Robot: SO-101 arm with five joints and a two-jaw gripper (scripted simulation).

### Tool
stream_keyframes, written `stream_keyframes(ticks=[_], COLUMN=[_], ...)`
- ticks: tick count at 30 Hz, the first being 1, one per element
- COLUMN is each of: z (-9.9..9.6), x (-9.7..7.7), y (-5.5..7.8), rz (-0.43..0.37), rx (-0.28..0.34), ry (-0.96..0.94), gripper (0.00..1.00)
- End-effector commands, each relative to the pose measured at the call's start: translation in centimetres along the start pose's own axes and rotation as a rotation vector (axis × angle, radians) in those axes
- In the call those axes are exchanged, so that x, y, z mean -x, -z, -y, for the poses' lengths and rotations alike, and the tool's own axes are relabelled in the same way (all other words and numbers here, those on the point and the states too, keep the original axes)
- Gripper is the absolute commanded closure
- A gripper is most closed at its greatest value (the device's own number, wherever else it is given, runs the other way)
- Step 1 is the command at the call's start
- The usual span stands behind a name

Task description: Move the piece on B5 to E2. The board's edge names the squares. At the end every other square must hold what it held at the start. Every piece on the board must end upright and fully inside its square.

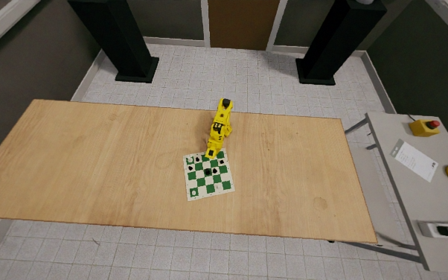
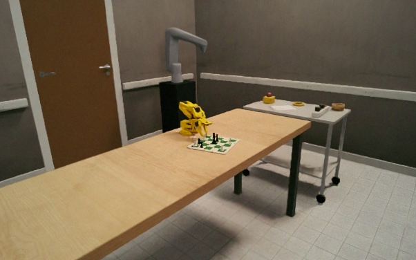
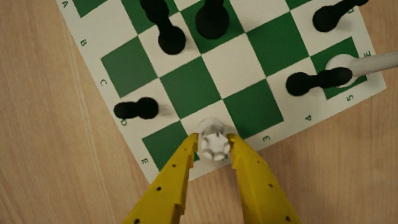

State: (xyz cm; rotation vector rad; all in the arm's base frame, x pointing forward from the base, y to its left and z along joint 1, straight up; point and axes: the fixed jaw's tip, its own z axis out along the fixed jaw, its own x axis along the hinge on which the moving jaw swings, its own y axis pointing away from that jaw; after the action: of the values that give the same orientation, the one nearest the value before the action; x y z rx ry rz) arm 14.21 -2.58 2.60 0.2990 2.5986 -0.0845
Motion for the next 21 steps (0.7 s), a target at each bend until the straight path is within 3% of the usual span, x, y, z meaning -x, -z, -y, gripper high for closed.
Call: stream_keyframes(ticks=[1,21], z=[-0.2,-0.2], x=[0.4,2.2], y=[0.6,3.8], rz=[0.011,0.011], rx=[0.007,0.007], ry=[-0.003,-0.003], gripper=[0.88,0.88])
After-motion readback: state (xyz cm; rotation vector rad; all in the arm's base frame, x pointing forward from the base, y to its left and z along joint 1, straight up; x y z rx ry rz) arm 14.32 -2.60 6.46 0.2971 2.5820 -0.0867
